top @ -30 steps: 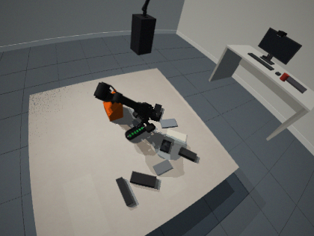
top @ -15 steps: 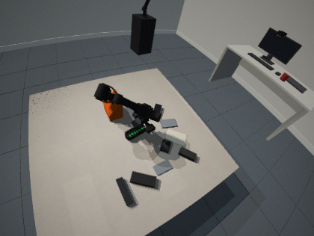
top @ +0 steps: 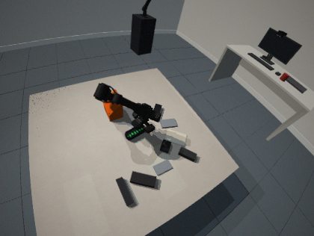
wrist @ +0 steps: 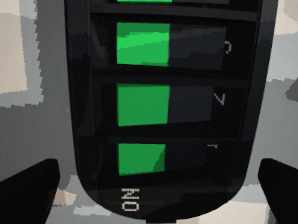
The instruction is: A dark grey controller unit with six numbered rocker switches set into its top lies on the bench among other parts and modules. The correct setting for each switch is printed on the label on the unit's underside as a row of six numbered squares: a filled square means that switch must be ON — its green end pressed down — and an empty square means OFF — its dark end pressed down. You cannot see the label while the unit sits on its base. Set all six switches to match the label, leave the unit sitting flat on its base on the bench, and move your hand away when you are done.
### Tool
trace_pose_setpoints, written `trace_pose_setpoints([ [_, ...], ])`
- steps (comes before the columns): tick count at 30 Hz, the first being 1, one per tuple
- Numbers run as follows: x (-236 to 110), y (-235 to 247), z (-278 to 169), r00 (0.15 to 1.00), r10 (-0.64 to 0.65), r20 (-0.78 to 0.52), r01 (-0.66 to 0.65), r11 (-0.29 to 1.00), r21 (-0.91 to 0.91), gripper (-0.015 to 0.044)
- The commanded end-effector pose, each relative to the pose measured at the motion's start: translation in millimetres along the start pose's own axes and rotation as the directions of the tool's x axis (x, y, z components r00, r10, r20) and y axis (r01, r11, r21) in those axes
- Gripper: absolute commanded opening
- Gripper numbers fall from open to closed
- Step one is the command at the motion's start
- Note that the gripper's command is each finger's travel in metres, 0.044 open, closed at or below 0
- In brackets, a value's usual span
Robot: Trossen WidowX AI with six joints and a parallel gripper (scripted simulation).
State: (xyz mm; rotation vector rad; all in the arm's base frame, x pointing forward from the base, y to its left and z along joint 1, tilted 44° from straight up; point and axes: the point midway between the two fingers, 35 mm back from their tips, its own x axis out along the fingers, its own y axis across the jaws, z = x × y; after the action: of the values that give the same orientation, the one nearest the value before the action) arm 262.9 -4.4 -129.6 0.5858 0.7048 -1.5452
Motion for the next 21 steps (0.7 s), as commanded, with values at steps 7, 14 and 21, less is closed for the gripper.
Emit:
trace_pose_setpoints([
  [7, -38.5, -0.2, 58.2, 1.000, 0.000, 0.002, 0.000, 1.000, -0.001, 0.0440],
  [14, -38.5, -0.2, 58.2, 1.000, 0.000, 0.002, 0.000, 1.000, -0.001, 0.0440],
  [21, -38.5, -0.2, 58.2, 1.000, 0.000, 0.002, 0.000, 1.000, -0.001, 0.0440],
])
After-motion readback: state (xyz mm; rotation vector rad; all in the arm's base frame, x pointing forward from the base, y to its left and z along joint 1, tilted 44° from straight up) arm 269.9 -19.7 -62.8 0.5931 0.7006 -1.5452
